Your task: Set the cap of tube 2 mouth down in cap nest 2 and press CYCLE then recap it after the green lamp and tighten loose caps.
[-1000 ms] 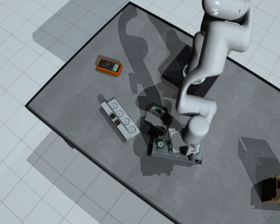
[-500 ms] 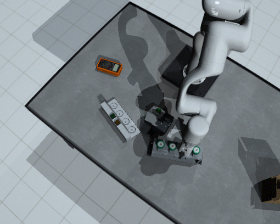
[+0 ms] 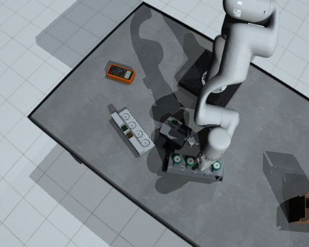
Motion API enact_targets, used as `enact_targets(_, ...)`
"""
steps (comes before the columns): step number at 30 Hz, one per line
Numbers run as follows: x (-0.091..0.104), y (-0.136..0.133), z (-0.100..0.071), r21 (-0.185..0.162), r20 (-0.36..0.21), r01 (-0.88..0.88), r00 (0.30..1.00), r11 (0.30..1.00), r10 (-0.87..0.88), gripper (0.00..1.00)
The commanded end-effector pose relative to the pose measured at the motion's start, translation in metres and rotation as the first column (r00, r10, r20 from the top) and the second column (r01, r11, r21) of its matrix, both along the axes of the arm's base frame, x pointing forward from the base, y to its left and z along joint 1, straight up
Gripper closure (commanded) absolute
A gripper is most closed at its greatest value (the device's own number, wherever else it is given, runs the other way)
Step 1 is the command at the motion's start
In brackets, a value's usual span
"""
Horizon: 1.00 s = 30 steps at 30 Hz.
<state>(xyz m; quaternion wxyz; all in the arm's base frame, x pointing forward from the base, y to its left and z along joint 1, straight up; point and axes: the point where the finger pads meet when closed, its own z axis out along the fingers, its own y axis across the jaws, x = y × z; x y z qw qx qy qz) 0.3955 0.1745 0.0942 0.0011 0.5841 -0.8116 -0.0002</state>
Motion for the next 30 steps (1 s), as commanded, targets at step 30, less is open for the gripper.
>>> enact_targets(30, 0.0018, 0.0008, 0.0020, -0.001, 0.006, -0.709, 0.705, 0.705, 0.709, 1.00)
